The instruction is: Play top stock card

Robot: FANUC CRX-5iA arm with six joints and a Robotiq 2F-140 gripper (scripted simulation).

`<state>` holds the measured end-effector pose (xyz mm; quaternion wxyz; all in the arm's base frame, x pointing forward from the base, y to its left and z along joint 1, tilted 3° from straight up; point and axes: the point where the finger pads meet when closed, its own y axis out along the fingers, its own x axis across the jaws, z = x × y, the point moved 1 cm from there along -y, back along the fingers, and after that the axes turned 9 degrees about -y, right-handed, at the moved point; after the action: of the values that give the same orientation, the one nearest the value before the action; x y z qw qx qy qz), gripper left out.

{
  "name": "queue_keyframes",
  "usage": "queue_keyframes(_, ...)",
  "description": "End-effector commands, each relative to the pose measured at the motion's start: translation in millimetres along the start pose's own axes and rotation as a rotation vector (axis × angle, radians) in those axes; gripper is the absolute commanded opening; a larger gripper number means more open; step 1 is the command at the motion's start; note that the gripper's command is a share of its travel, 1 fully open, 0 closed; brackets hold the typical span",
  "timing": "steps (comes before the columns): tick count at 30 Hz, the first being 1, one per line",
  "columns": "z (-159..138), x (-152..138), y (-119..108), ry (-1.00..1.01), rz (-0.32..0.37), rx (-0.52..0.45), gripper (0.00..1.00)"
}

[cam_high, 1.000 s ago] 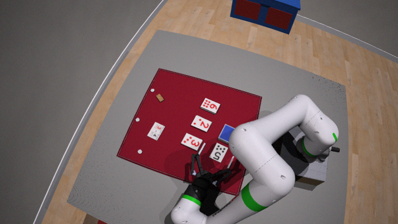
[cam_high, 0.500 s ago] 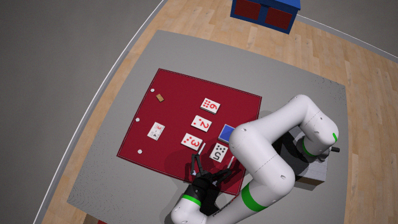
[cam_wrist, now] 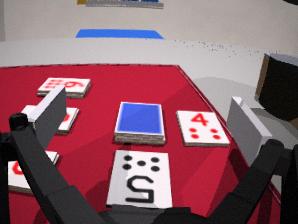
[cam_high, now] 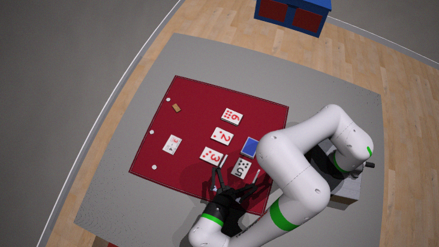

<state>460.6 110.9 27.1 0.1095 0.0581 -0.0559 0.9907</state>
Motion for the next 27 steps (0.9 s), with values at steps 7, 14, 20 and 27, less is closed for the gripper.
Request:
queue_keyframes(7, 40, 6, -2, 0.001, 0.0, -0.001, 1.0)
queue_keyframes(14, 53, 8, -3, 0.001, 0.0, -0.001, 1.0)
queue_keyframes(20, 56, 9, -3, 0.001, 0.0, -0.001, 1.0)
queue_keyframes(27, 56, 9, -3, 0.001, 0.001, -0.008, 1.0)
